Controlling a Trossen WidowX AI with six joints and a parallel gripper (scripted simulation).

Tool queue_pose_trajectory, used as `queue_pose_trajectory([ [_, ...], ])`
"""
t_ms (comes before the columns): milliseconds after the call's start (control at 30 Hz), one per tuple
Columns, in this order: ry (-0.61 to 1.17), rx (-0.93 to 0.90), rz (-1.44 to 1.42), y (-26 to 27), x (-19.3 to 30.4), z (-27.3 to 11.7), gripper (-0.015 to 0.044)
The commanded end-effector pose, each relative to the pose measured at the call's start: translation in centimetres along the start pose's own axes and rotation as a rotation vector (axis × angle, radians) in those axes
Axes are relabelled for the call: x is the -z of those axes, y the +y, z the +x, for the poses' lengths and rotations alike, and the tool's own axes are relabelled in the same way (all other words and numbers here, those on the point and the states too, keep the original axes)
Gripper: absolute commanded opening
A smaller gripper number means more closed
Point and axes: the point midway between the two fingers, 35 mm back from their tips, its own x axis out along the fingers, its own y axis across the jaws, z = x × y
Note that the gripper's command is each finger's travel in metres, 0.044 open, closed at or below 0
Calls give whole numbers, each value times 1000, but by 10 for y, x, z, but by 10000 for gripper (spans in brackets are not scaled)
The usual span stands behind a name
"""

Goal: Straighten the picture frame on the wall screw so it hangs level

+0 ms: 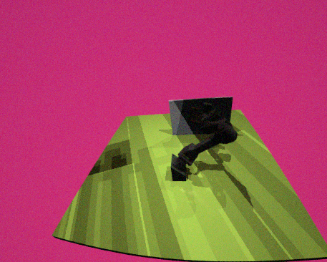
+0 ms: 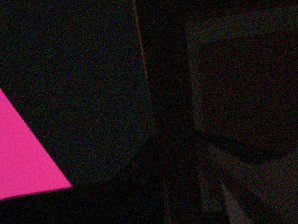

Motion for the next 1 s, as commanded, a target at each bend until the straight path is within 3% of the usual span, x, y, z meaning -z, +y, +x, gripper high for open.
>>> queue_pose_trajectory([
  [0,6,-15,3,3,1,0,0],
  [967,6,-15,4,4,5,0,0],
])
